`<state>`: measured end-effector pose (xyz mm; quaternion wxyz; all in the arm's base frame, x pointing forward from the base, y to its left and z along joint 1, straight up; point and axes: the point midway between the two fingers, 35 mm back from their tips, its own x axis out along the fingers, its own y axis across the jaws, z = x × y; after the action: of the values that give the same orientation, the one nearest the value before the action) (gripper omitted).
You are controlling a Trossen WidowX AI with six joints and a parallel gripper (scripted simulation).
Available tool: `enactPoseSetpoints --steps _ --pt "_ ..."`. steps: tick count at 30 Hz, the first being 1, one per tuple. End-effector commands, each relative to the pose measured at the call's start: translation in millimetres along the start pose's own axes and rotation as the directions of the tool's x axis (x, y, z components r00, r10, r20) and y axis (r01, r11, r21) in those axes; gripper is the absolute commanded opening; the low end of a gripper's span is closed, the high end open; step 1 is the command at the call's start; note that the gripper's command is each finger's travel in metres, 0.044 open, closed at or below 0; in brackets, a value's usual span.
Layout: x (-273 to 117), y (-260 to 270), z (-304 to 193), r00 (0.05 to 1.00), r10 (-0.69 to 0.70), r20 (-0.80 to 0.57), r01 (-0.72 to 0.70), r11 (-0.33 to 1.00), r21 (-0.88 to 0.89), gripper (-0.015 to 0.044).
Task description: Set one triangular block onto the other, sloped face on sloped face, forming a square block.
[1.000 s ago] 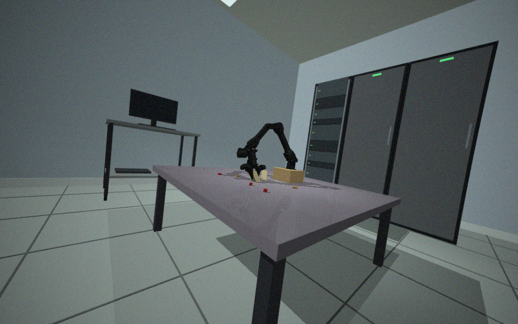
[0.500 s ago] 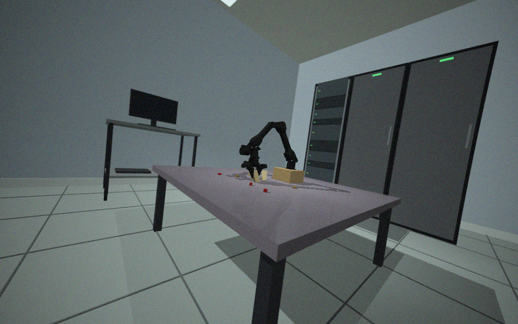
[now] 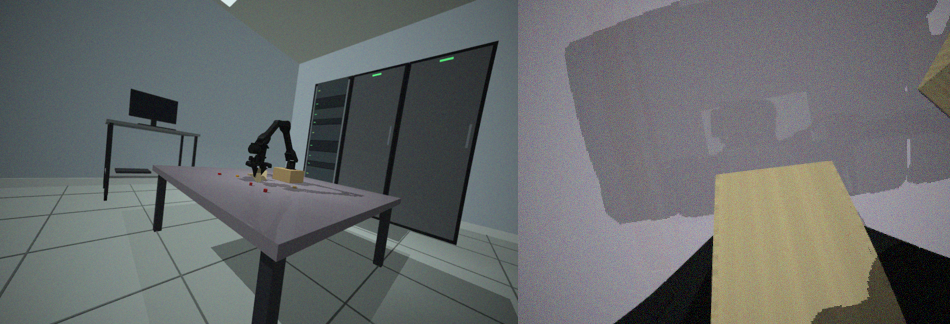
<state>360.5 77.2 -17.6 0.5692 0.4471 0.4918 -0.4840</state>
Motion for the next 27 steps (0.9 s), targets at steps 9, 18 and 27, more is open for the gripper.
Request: enactPoseSetpoints --steps 9,18,27 --pt "-9 2 -22 0.95 0.005 0.312 -0.006 1.0 0.001 0.0" --pt "-10 2 -39 0.853 0.004 0.522 -0.005 1.0 0.0 0.0" --pt "-7 1 -55 0.721 0.002 0.693 -0.002 1.0 0.0 0.0"
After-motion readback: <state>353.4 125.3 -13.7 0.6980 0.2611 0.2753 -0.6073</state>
